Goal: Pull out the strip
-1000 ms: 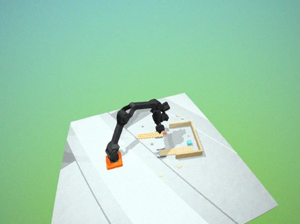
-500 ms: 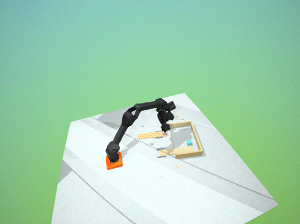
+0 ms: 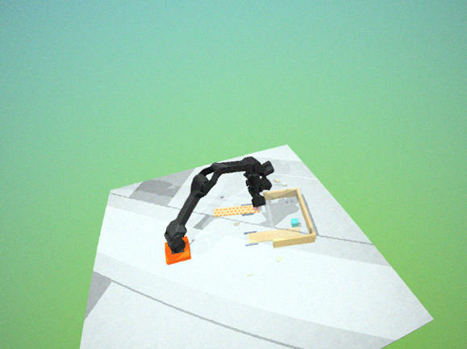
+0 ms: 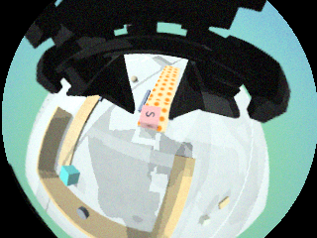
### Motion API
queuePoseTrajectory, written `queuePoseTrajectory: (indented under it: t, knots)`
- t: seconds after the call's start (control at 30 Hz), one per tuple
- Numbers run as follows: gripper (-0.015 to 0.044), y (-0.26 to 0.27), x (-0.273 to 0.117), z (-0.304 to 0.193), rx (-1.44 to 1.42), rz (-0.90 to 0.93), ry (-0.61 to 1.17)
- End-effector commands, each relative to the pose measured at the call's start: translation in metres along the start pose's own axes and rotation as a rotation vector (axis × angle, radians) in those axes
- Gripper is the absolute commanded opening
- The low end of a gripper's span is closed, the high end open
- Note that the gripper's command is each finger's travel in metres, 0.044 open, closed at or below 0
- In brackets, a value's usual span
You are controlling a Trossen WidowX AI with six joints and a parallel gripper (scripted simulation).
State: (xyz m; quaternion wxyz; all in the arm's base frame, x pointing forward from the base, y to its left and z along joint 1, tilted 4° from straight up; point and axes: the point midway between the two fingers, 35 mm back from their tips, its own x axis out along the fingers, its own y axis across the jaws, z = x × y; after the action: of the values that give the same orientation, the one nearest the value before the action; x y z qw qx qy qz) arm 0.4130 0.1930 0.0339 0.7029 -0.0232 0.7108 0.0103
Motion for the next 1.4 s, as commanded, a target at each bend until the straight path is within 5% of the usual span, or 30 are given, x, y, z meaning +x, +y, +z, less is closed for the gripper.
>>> queuePoseTrajectory:
  t: [0.0, 0.63, 0.77, 1.0, 1.13, 1.37]
  knots:
    - [0.025, -0.001, 0.008, -0.001, -0.006, -0.007, 0.003]
    - [0.025, -0.002, 0.032, -0.003, -0.006, -0.007, 0.003]
    - [0.0145, -0.001, 0.03, -0.002, 0.0, -0.001, 0.002]
    - [0.0098, -0.001, 0.03, -0.002, 0.0, -0.001, 0.002]
    - [0.0, -0.002, 0.028, -0.004, 0.0, -0.001, 0.003]
    - [0.0, -0.01, 0.009, -0.025, -0.003, -0.004, 0.005]
